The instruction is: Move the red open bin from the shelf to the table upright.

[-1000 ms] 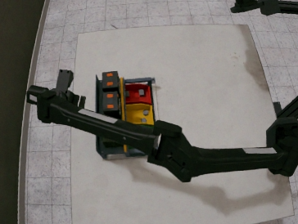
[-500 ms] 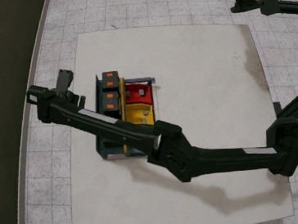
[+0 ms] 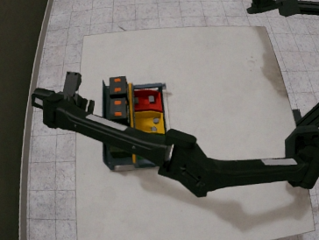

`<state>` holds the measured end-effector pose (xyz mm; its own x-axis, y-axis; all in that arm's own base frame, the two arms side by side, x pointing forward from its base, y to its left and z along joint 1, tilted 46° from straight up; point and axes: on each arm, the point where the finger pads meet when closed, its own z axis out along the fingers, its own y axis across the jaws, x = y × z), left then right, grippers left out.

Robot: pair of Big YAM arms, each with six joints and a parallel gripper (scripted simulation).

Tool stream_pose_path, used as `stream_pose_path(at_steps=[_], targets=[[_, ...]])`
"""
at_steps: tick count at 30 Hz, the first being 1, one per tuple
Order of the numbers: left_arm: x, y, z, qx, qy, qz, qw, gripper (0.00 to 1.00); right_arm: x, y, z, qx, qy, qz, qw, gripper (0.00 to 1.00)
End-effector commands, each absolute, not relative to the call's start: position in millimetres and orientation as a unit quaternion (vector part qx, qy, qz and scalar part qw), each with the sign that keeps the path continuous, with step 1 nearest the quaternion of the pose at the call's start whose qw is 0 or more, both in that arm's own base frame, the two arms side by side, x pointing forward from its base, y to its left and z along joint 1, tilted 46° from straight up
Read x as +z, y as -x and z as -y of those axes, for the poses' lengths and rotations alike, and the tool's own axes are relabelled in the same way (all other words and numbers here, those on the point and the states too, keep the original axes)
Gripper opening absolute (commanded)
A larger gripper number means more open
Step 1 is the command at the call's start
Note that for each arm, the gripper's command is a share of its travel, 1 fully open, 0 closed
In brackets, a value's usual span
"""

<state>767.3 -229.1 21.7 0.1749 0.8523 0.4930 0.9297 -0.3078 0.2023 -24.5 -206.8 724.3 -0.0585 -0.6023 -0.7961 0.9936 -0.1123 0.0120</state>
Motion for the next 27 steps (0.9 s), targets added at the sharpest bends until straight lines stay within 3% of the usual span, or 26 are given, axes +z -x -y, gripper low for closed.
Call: stream_pose_path(at_steps=[1,27], targets=[[42.7,-760.6,256.6,-0.282,0.761,0.582,0.050,1.00,751.4,23.5,178.4,-0.682,-0.315,-0.277,0.600,1.00],[-10.6,-694.2,271.2,-0.306,0.736,0.600,0.064,1.00,751.4,23.5,178.4,-0.682,-0.315,-0.277,0.600,1.00]])
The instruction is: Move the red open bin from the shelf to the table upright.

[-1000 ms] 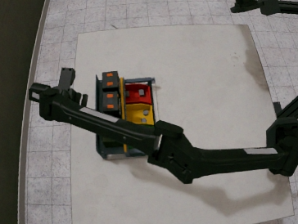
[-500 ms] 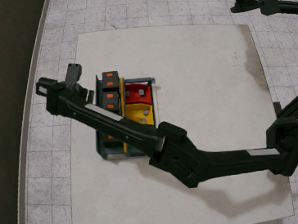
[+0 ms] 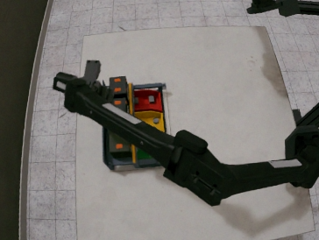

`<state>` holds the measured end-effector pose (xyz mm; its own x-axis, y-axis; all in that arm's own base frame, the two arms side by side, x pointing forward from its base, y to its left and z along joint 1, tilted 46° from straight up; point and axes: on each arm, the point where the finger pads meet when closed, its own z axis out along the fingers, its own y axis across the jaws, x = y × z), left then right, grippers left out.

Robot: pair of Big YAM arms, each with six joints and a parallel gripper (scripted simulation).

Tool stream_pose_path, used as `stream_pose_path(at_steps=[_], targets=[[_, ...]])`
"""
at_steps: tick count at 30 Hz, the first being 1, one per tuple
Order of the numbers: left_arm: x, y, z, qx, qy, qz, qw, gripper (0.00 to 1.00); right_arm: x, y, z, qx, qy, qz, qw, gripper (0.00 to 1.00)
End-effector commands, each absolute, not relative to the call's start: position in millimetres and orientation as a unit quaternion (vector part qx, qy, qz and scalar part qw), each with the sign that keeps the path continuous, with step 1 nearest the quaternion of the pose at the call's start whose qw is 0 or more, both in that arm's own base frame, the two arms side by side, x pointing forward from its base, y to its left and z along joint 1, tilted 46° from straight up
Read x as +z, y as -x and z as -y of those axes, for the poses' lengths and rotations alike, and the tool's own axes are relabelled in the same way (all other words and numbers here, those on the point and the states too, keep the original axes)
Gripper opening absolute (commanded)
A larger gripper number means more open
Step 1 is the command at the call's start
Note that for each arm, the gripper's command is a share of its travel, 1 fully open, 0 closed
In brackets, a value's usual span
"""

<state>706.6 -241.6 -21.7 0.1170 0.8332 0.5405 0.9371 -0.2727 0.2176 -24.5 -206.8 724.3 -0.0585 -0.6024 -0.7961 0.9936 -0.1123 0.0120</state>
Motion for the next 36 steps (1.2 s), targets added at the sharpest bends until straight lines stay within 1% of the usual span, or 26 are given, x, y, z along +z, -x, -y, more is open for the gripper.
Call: stream_pose_path(at_steps=[1,4,12,15,19,21,28,36], targets=[[-14.3,-689.6,272.3,-0.308,0.734,0.602,0.064,1.00,751.4,23.5,178.4,-0.682,-0.315,-0.277,0.600,1.00],[-18.0,-684.9,273.2,-0.310,0.732,0.603,0.065,1.00,751.4,23.5,178.4,-0.682,-0.315,-0.277,0.600,1.00],[-52.9,-641.1,282.8,-0.326,0.715,0.614,0.073,1.00,751.4,23.5,178.4,-0.682,-0.315,-0.277,0.600,1.00],[-97.2,-613.0,283.0,-0.328,0.711,0.614,0.097,1.00,751.4,23.5,178.4,-0.682,-0.315,-0.277,0.600,1.00],[-118.4,-584.5,289.0,-0.339,0.700,0.621,0.102,1.00,751.4,23.5,178.4,-0.682,-0.315,-0.277,0.600,1.00],[-118.4,-584.5,289.0,-0.339,0.700,0.621,0.102,1.00,751.4,23.5,178.4,-0.682,-0.315,-0.277,0.600,1.00],[-149.7,-538.0,294.9,-0.353,0.684,0.627,0.122,1.00,751.4,23.5,178.4,-0.682,-0.315,-0.277,0.600,1.00],[-172.3,-507.9,301.3,-0.365,0.670,0.633,0.127,1.00,751.4,23.5,178.4,-0.682,-0.315,-0.277,0.600,1.00]])
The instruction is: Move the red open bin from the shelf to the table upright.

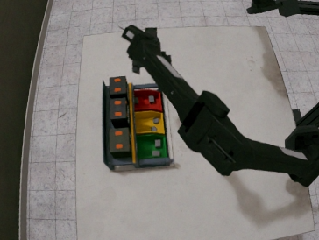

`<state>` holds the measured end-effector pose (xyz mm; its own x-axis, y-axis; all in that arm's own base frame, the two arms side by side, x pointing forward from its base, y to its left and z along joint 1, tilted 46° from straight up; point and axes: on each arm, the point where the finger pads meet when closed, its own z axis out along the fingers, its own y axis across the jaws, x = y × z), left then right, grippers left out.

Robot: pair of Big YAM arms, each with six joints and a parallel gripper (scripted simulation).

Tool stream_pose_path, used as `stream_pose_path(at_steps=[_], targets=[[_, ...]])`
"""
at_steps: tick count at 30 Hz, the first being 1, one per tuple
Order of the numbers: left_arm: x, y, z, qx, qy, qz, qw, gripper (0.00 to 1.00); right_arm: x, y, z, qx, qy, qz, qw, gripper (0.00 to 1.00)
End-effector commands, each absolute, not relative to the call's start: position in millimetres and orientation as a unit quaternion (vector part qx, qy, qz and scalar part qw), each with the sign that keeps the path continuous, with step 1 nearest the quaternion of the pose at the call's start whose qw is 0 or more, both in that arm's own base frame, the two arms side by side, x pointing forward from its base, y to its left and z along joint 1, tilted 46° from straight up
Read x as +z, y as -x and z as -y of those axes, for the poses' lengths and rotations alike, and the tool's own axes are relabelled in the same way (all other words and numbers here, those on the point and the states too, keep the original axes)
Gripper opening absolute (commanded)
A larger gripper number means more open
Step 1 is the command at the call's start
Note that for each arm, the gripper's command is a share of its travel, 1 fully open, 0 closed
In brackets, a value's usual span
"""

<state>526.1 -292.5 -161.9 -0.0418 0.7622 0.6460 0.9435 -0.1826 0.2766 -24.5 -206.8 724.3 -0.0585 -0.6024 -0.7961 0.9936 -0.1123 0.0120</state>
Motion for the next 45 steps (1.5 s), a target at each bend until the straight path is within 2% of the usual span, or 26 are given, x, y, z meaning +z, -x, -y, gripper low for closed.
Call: stream_pose_path(at_steps=[1,3,7,15,23,36,45], targets=[[-172.3,-507.9,301.3,-0.365,0.670,0.633,0.127,1.00,751.4,23.5,178.4,-0.682,-0.315,-0.277,0.600,1.00],[-159.4,-528.8,297.7,-0.366,0.655,0.652,0.113,1.00,751.4,23.5,178.4,-0.682,-0.315,-0.277,0.600,1.00],[-179.9,-497.6,303.3,-0.370,0.666,0.635,0.129,1.00,751.4,23.5,178.4,-0.682,-0.315,-0.277,0.600,1.00],[-184.2,-492.6,305.6,-0.372,0.663,0.638,0.128,1.00,751.4,23.5,178.4,-0.682,-0.315,-0.277,0.600,1.00],[-172.9,-510.2,299.3,-0.371,0.649,0.654,0.116,1.00,751.4,23.5,178.4,-0.682,-0.315,-0.277,0.600,1.00],[-221.6,-522.4,252.7,-0.367,0.653,0.649,0.133,1.00,751.4,23.5,178.4,-0.682,-0.315,-0.277,0.600,1.00],[-270.1,-560.3,212.5,-0.370,0.649,0.654,0.118,1.00,751.4,23.5,178.4,-0.682,-0.315,-0.277,0.600,1.00]])
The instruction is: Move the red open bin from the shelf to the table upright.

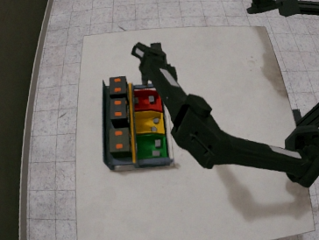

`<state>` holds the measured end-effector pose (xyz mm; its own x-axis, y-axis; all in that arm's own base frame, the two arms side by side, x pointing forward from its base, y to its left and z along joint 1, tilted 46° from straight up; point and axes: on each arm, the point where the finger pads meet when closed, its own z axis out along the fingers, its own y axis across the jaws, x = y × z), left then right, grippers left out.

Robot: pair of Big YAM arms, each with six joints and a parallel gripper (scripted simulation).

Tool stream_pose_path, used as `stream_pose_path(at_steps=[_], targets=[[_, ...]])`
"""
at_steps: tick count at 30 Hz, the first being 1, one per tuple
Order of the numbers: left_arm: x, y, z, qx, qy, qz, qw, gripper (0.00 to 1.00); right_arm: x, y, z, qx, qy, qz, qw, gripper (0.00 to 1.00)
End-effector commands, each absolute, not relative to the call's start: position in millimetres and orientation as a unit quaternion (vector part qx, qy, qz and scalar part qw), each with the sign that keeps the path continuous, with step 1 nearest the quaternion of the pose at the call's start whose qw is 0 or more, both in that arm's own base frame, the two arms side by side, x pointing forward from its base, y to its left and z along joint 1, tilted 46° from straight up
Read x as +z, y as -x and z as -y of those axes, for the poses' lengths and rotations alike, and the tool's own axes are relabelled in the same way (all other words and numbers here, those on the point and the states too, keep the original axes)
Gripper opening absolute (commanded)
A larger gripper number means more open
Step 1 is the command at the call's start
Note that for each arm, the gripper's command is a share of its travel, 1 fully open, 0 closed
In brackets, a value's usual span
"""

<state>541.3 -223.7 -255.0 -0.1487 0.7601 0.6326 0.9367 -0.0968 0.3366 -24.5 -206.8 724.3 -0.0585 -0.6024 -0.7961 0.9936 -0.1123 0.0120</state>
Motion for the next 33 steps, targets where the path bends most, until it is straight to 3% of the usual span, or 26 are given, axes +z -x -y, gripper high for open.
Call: stream_pose_path(at_steps=[1,12,26,27,33], targets=[[-275.1,-562.2,208.0,-0.370,0.649,0.654,0.118,1.00,751.4,23.5,178.4,-0.682,-0.315,-0.277,0.600,1.00],[-268.7,-573.8,227.4,-0.376,0.659,0.645,0.091,1.00,751.4,23.5,178.4,-0.682,-0.315,-0.277,0.600,1.00],[-290.3,-556.0,196.1,-0.368,0.659,0.644,0.128,1.00,751.4,23.5,178.4,-0.682,-0.315,-0.277,0.600,1.00],[-290.7,-555.6,195.6,-0.368,0.659,0.644,0.128,0.00,751.4,23.5,178.4,-0.682,-0.315,-0.277,0.600,1.00],[-292.8,-553.2,192.5,-0.367,0.659,0.643,0.132,0.00,751.4,23.5,178.4,-0.682,-0.315,-0.277,0.600,1.00]])
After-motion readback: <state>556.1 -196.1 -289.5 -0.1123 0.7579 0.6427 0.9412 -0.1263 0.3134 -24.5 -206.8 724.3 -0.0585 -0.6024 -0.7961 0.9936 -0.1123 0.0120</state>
